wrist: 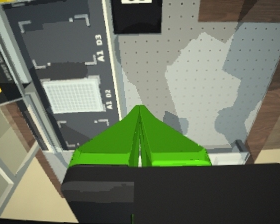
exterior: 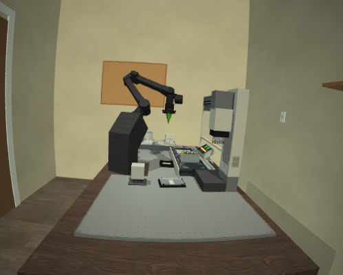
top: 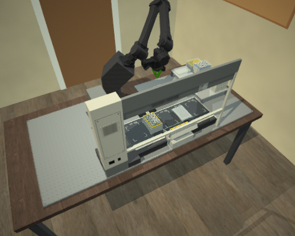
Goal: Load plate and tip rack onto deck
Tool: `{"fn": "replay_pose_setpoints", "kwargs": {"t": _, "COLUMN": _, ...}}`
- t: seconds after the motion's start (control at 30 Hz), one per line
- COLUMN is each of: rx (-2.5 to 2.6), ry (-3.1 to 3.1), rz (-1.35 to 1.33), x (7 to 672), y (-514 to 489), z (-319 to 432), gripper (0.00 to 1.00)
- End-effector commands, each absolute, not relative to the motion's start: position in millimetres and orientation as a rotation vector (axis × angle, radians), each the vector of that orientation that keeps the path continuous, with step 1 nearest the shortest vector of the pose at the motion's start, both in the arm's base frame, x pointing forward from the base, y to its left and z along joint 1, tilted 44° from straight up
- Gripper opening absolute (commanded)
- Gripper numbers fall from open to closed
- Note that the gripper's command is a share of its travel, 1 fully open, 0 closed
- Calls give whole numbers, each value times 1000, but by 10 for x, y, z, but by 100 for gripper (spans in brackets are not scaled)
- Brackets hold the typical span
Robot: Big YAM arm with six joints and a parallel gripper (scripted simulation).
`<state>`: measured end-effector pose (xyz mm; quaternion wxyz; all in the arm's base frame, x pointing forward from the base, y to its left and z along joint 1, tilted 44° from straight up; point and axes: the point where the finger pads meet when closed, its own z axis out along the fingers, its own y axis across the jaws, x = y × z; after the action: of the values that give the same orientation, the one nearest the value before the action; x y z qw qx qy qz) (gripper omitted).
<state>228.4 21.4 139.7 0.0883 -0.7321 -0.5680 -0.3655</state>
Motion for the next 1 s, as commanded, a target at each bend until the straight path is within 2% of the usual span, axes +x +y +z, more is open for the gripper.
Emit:
{"fn": "replay_pose_setpoints", "kwargs": {"t": 0.0, "rx": -2139, "ry": -1773, "rz": -1092, "x": 2260, "y": 128, "z": 1338, "gripper": 0}}
{"fn": "replay_pose_setpoints", "kwargs": {"t": 0.97, "rx": -2165, "ry": -1837, "rz": -1112, "x": 2321, "y": -1085, "z": 626, "gripper": 0}}
